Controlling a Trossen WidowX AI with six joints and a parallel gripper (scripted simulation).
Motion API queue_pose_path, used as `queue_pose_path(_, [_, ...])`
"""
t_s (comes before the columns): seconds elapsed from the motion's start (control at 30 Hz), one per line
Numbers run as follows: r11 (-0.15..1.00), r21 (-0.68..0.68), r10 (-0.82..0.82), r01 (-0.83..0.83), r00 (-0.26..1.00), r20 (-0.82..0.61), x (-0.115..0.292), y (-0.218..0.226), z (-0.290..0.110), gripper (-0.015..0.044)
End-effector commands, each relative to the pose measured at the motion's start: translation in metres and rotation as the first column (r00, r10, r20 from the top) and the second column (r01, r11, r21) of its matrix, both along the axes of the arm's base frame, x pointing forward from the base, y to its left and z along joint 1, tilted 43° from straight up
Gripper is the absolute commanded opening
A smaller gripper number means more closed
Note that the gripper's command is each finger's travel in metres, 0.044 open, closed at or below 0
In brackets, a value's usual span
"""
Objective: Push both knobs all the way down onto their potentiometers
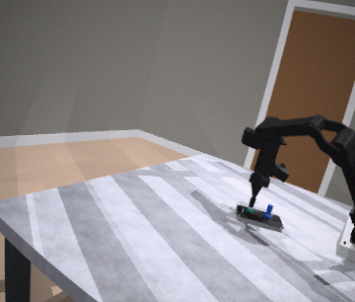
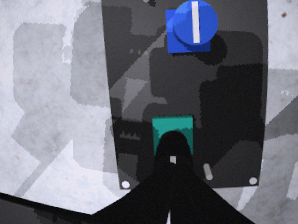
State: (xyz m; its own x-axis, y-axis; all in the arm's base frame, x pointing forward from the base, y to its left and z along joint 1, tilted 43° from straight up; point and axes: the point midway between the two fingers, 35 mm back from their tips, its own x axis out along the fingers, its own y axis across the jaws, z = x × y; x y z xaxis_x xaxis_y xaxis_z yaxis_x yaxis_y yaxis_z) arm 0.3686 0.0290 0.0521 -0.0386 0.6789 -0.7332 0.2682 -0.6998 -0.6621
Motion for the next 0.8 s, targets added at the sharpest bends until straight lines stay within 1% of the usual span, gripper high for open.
queue_pose_path(0.0, [1.000, 0.003, -0.001, 0.001, 1.000, 0.001, 0.0004, 0.0023, -0.0015, 0.0000])
queue_pose_path(0.77, [1.000, 0.003, -0.001, 0.001, 1.000, 0.001, 0.0003, 0.0040, -0.0033, 0.0000])
